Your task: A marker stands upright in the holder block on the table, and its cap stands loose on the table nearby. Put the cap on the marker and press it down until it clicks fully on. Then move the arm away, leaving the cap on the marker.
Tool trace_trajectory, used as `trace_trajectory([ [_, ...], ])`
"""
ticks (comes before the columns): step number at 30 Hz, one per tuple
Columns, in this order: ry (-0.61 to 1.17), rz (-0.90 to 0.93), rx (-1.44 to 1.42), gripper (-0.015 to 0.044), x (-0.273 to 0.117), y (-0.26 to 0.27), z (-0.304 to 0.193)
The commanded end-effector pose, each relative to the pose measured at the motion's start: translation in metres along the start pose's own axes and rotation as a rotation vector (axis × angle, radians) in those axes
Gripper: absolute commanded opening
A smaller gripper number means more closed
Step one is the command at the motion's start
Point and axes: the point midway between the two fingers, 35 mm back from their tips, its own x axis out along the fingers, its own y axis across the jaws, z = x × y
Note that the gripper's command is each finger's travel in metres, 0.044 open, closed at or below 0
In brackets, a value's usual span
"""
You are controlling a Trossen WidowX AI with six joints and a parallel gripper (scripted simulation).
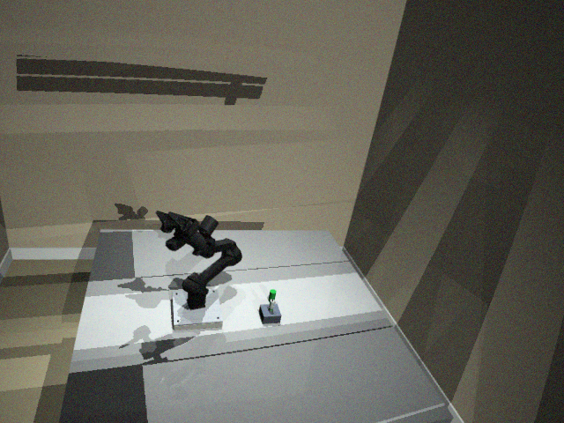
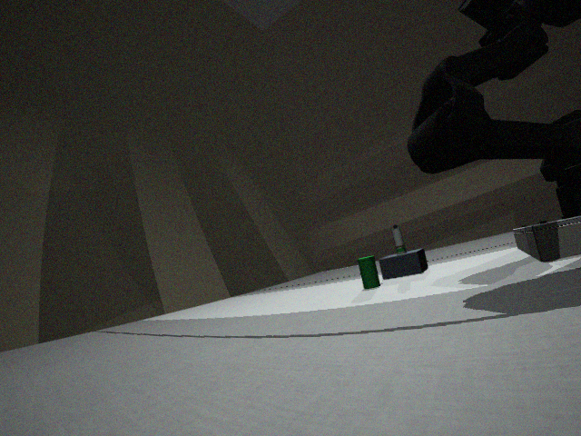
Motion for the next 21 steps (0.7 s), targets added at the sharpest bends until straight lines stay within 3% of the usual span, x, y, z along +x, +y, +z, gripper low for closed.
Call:
trace_trajectory([
  [1, -0.009, -0.007, 0.003, 0.0374, 0.000, -0.001, 0.002],
  [6, -0.212, -0.130, 0.138, 0.0246, 0.009, -0.031, 0.043],
  [14, -0.635, -0.289, 0.457, 0.0246, 0.000, -0.102, 0.105],
  [21, -1.115, -0.408, 0.704, 0.0246, -0.054, -0.185, 0.144],
])
